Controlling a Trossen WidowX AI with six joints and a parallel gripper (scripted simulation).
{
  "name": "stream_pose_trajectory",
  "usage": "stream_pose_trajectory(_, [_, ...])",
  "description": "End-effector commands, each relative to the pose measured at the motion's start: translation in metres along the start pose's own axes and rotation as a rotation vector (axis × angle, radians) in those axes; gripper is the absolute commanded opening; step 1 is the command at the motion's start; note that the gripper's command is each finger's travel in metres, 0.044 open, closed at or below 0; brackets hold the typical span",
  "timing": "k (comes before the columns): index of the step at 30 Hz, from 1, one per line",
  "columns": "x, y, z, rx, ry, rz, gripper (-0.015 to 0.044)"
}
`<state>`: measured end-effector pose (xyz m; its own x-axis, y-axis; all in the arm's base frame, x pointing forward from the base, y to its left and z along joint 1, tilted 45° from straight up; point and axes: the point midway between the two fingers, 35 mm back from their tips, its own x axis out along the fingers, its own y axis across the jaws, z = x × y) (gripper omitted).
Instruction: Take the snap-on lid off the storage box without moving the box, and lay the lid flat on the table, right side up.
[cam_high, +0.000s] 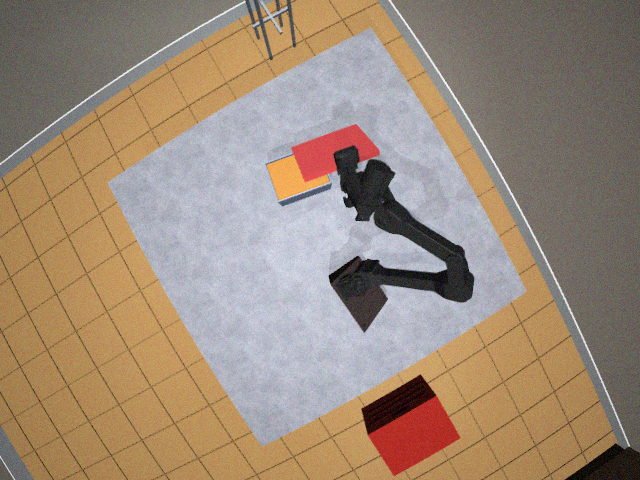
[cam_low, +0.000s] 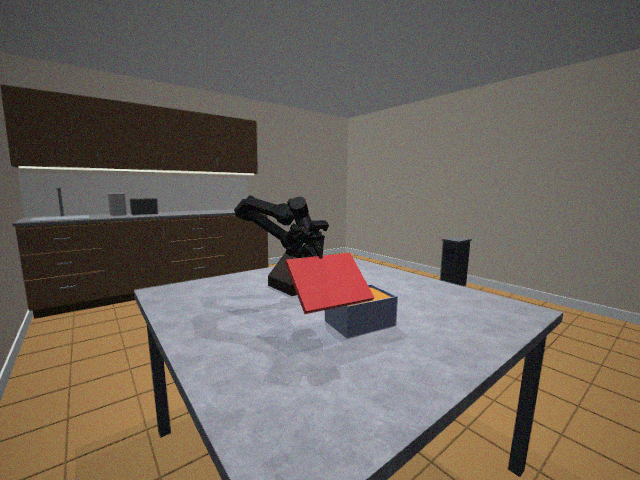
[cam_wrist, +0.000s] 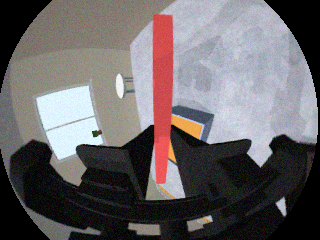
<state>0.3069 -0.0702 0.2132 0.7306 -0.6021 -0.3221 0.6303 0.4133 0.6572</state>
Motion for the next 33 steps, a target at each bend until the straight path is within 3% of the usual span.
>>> stream_pose_trajectory(1, [-0.003,0.005,0.010,0.009,0.001,0.017,0.0000])
stream_pose_trajectory(33, [-0.009,-0.001,0.075,0.007,-0.002,0.018,0.0000])
